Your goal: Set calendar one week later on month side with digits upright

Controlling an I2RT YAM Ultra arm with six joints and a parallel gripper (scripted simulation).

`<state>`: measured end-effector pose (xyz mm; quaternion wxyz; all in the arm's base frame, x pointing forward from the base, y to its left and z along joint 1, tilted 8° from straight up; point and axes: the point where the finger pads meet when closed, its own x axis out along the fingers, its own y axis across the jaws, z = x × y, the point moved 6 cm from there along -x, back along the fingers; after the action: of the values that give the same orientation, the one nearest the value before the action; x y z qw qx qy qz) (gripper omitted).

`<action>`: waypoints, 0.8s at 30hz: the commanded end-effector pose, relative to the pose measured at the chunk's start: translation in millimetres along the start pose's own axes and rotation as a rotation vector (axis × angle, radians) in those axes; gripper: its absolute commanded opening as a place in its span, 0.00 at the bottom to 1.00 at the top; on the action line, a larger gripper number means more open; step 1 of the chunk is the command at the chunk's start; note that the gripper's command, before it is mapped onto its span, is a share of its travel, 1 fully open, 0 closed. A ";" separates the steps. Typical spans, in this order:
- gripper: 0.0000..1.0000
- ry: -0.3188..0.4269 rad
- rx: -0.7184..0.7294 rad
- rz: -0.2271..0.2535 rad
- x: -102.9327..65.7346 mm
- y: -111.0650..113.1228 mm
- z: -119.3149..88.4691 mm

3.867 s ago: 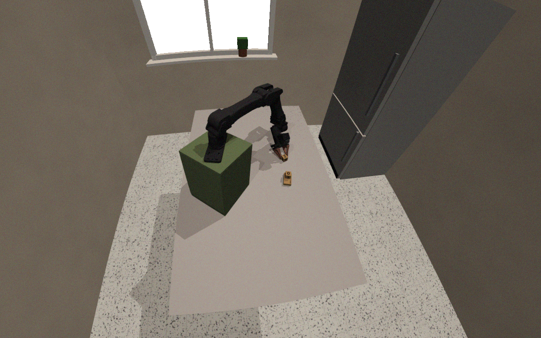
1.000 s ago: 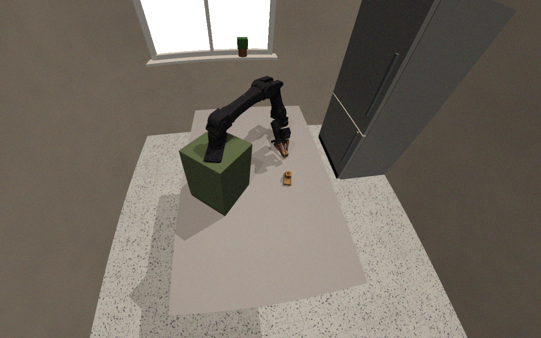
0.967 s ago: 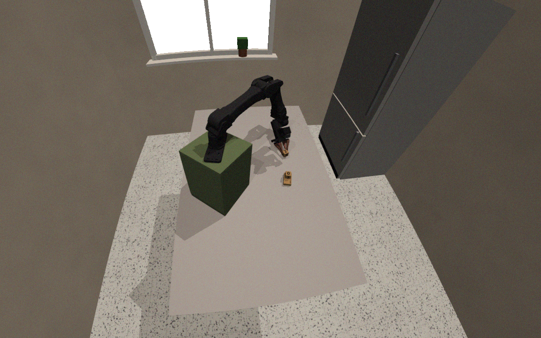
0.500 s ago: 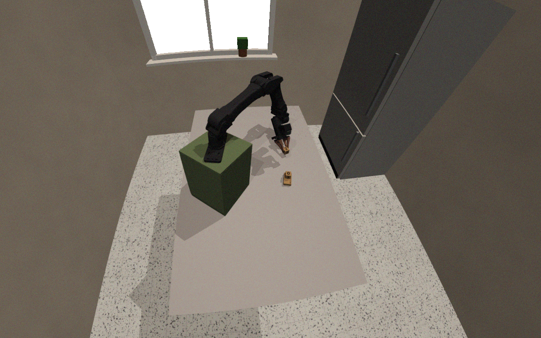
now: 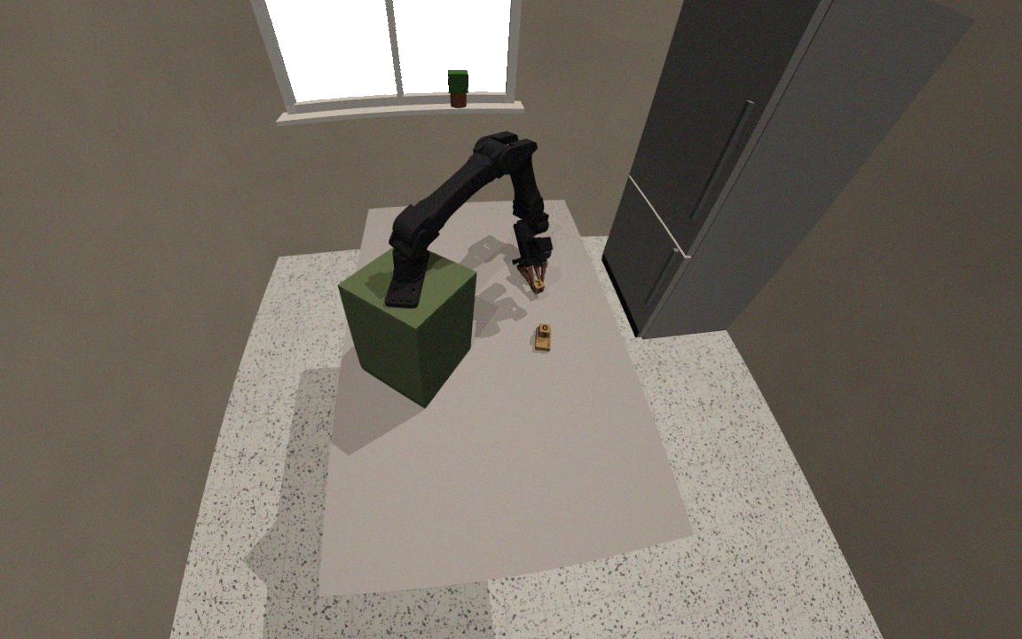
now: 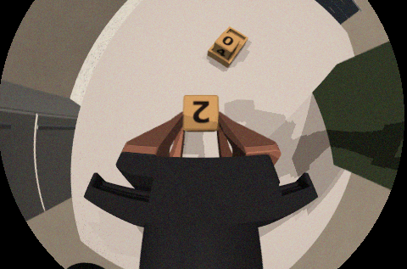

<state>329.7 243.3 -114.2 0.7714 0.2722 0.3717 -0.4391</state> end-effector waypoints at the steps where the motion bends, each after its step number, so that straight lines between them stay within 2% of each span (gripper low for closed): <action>1: 0.27 0.116 0.015 0.033 -6.2 12.7 9.1; 4: 0.27 0.165 0.013 0.039 -6.7 12.7 12.6; 11: 0.27 0.185 0.012 0.038 -6.2 12.7 13.9; 19: 0.27 0.400 0.008 0.038 -1.4 12.8 28.1; 24: 0.27 0.432 0.007 0.042 -1.2 12.8 30.4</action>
<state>350.3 216.8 -99.1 0.6852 0.3635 0.5050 -0.3786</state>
